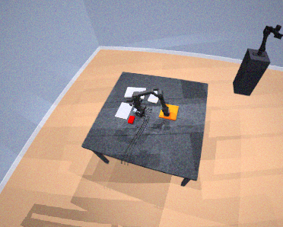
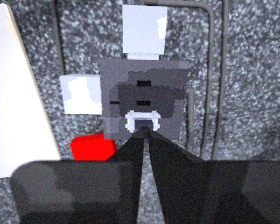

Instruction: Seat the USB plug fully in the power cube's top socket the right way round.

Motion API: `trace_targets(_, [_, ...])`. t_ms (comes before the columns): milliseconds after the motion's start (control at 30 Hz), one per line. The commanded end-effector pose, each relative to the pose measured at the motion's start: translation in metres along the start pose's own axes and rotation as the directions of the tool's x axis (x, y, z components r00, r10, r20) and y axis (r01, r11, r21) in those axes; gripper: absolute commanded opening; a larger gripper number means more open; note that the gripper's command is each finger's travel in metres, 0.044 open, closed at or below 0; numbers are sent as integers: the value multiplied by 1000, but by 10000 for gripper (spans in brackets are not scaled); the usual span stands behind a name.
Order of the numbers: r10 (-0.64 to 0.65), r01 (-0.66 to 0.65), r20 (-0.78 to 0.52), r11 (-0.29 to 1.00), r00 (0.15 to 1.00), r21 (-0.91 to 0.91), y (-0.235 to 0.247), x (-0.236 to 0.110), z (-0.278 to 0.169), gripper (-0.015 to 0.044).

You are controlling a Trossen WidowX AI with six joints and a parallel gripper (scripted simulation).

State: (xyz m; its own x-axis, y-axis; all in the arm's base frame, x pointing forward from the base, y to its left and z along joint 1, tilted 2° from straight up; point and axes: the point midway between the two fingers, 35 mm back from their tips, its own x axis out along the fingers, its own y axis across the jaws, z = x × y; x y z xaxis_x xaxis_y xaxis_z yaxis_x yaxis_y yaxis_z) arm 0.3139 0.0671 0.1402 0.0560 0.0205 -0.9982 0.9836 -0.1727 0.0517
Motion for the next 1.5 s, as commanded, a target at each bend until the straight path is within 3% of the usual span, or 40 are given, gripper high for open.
trace_targets(0, [0,0,0,1000,1000,-4,0,1,0,0])
trace_targets(1467, [0,0,0,1000,1000,-4,0,6,0,0])
